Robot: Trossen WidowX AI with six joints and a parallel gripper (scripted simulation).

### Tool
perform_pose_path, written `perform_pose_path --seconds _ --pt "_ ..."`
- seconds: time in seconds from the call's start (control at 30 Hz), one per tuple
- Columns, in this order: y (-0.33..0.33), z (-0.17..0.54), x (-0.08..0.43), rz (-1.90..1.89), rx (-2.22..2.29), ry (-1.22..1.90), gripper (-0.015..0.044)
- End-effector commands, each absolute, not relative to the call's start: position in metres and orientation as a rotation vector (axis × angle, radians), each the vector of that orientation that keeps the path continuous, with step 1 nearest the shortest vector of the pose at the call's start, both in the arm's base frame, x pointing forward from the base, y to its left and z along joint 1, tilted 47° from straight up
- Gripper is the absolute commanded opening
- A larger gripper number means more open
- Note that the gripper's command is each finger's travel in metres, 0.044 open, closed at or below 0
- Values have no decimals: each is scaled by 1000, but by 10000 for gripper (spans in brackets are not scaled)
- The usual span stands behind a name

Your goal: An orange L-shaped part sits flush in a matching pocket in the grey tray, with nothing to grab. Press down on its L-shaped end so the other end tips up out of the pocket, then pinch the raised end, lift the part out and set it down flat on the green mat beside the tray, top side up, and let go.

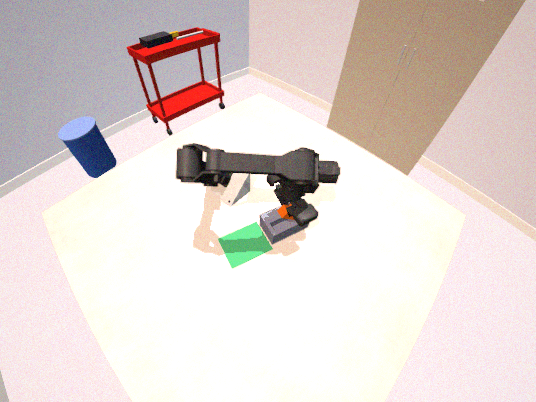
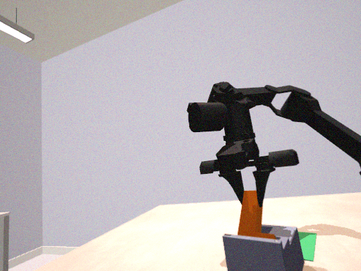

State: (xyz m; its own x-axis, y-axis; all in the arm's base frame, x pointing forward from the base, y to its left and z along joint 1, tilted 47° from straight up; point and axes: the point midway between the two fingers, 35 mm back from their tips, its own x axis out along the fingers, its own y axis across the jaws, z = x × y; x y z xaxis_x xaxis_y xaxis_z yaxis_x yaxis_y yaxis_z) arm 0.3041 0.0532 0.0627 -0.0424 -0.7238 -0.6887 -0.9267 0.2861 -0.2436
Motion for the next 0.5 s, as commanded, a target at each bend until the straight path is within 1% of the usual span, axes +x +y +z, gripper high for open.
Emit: perform_pose_path --seconds 0.0,0.47 --pt "60 67 305 349 -1482 1809 0" --pt "77 83 306 350 -1482 1809 0"
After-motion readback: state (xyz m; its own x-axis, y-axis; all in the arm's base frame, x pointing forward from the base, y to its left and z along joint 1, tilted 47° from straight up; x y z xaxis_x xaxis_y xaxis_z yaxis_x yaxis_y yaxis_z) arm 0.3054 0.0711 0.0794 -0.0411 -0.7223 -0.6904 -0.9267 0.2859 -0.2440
